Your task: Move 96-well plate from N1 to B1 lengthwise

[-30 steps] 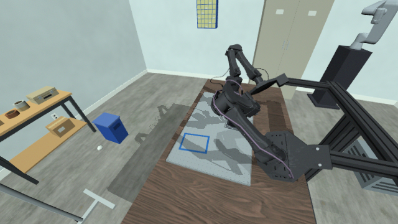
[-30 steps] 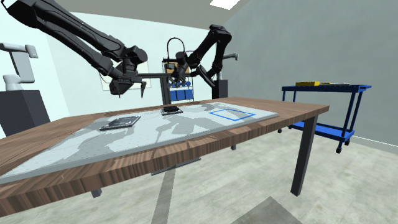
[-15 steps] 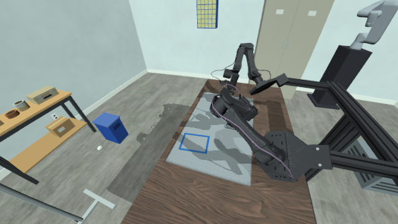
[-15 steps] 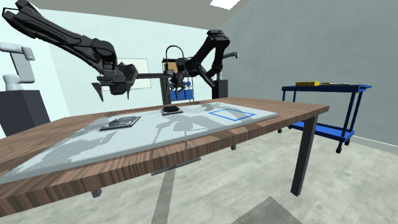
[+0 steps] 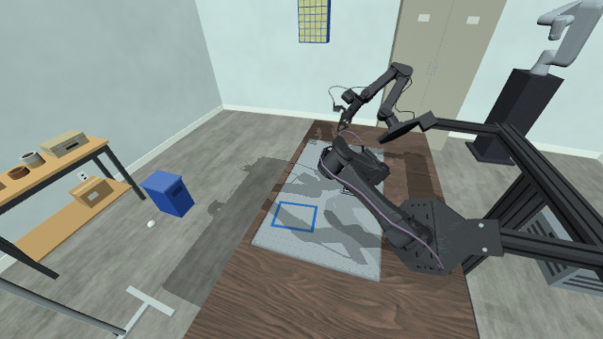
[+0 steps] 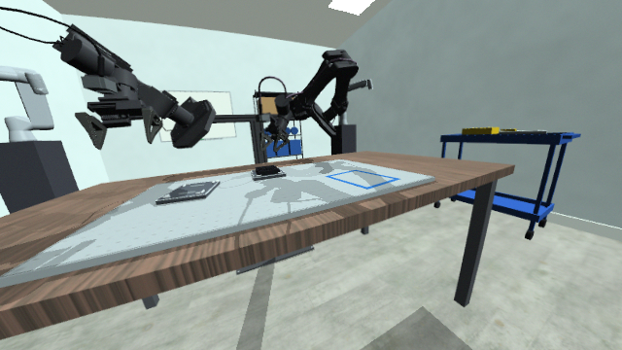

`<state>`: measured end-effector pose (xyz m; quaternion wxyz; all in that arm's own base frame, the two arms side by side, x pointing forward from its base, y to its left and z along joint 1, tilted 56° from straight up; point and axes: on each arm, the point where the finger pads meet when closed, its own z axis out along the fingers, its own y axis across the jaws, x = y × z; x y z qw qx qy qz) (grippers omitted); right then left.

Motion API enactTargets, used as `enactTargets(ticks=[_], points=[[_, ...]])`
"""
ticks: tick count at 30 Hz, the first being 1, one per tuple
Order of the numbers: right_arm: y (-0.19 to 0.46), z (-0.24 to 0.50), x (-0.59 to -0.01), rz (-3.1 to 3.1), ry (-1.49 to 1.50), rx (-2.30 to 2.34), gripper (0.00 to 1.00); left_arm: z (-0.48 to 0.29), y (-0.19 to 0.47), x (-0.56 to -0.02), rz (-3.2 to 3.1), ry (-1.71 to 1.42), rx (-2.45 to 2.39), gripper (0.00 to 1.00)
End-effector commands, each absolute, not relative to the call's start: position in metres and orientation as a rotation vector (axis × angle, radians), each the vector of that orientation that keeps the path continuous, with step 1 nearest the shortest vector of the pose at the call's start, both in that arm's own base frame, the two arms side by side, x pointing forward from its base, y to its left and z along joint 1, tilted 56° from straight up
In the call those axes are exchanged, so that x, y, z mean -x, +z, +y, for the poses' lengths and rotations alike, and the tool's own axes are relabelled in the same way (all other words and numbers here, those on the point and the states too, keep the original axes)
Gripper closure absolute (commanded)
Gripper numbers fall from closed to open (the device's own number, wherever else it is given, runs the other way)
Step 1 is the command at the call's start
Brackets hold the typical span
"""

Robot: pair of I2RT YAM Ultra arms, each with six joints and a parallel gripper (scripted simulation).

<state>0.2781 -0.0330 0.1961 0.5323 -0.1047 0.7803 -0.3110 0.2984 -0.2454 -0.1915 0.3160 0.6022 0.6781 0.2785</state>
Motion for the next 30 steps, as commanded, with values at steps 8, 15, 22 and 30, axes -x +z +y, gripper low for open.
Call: enactTargets(ticks=[8, 15, 22, 30], points=[[0.285, -0.008, -0.303, 1.63, -0.482, 0.524, 0.0, -0.257, -0.194, -0.3, 1.768, 0.695, -1.588, 0.0], [0.32, -0.038, -0.308, 1.589, -0.506, 0.493, 0.0, -0.257, -0.194, -0.301, 1.768, 0.695, -1.587, 0.0], [0.372, -0.101, -0.309, 1.542, -0.593, 0.414, 0.0, -0.257, -0.194, -0.301, 1.768, 0.695, -1.587, 0.0], [0.401, -0.169, -0.292, 1.557, -0.708, 0.303, 0.0, -0.257, -0.194, -0.301, 1.768, 0.695, -1.587, 0.0]])
